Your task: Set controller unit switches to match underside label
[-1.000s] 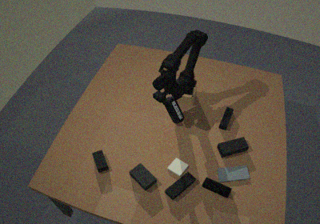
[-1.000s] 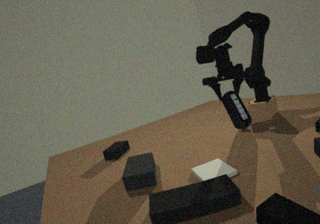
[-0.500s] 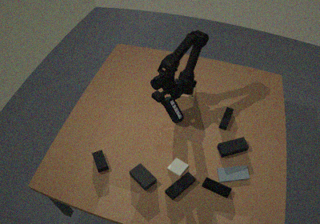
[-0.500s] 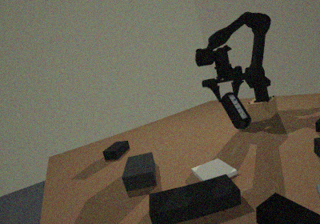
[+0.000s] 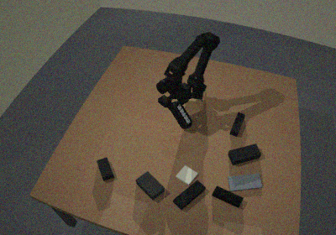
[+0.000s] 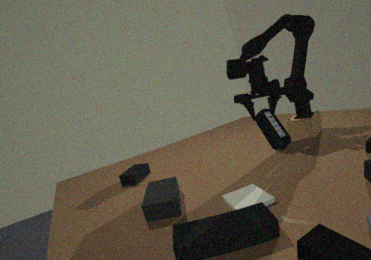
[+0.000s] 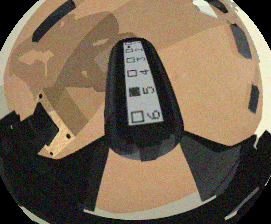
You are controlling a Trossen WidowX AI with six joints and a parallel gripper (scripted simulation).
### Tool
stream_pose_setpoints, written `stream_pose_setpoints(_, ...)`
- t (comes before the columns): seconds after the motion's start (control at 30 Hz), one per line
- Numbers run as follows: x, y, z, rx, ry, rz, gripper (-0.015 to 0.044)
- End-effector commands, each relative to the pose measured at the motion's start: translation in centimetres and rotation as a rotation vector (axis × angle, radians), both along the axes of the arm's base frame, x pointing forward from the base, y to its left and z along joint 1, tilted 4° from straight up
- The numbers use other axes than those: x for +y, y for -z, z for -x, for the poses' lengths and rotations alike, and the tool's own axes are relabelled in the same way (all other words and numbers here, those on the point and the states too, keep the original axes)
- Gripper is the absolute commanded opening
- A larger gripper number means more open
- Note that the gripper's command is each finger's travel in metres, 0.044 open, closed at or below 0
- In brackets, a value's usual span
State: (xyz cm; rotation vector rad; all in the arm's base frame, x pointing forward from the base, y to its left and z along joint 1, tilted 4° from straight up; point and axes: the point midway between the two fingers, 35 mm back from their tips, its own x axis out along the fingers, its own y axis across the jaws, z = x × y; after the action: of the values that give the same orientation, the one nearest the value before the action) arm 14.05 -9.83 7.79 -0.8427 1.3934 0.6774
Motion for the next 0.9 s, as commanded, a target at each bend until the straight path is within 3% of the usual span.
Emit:
stream_pose_setpoints(0.0,0.2,0.7,0.2,0.009,-0.011,-0.022,0.0338)
stream_pose_setpoints(0.87,-1.0,2.2,0.8,0.010,-0.011,-0.021,0.0338)
